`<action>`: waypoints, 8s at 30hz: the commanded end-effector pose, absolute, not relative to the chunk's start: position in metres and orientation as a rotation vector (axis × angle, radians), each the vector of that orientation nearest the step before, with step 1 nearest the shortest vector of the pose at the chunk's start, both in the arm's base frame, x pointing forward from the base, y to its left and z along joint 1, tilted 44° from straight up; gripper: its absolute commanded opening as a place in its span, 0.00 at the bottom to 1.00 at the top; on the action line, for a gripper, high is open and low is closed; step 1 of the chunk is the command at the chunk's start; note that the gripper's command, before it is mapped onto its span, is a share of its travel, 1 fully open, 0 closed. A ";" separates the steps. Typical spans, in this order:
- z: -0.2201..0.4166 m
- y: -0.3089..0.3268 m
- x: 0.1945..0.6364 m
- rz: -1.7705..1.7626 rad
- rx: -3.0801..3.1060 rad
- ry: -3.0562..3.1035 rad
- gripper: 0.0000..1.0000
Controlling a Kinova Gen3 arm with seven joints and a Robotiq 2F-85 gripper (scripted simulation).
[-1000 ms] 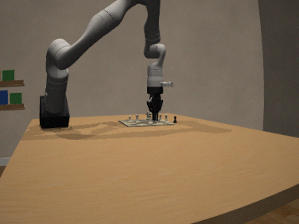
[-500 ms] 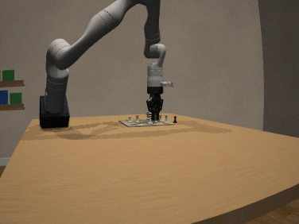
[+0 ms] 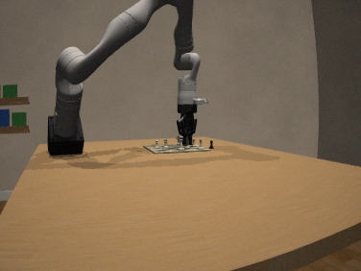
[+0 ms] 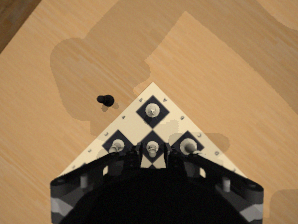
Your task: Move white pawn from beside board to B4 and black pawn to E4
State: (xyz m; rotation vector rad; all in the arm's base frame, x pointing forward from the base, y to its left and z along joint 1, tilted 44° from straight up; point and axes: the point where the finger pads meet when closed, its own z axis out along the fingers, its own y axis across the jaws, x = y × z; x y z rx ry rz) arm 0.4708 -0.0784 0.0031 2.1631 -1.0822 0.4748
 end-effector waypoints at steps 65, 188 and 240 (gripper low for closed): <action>0.066 -0.016 0.472 0.455 2.190 -1.021 1.00; 0.071 -0.034 0.567 -0.438 2.111 1.169 0.34; 0.043 -0.061 0.570 -0.439 2.110 1.170 0.34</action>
